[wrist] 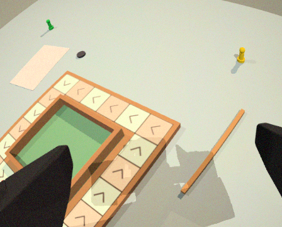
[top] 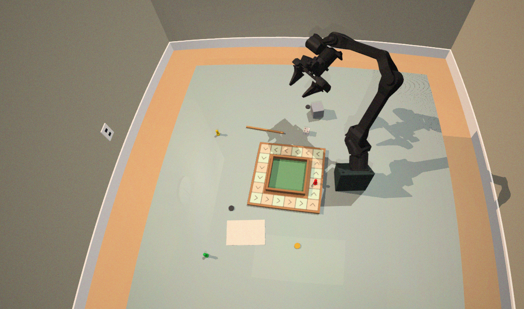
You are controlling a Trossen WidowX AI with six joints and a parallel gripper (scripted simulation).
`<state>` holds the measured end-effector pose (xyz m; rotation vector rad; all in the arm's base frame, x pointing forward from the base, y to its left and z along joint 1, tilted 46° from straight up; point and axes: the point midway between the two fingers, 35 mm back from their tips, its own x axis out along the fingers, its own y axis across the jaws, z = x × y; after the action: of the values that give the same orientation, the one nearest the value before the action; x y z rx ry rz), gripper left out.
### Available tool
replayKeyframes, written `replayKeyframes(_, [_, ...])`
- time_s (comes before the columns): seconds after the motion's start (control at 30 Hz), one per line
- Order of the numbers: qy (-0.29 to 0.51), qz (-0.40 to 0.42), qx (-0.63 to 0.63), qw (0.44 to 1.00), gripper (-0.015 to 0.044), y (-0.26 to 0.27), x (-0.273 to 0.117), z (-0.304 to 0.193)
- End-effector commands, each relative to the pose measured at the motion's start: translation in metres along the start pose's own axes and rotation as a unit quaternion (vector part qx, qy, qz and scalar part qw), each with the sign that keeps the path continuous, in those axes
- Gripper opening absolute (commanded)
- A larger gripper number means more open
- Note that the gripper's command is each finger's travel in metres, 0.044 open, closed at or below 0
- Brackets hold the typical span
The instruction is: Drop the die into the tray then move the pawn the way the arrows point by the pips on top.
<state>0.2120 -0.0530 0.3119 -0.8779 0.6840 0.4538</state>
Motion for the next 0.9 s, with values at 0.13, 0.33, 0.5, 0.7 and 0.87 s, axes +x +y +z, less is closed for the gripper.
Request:
replayKeyframes(0.13, [0.124, 0.002, 0.111, 0.986, 0.0275, -0.001, 0.039, -0.045])
replayKeyframes(0.33, [0.325, -0.083, 0.258, 0.906, 0.0275, 0.008, 0.086, -0.113])
replayKeyframes(0.5, [0.439, -0.233, 0.322, 0.806, 0.0275, 0.022, 0.102, -0.154])
replayKeyframes(0.7, [0.442, -0.24, 0.323, 0.802, 0.0275, 0.026, 0.102, -0.156])
replayKeyframes(0.87, [0.442, -0.24, 0.323, 0.802, 0.0275, 0.026, 0.102, -0.156])
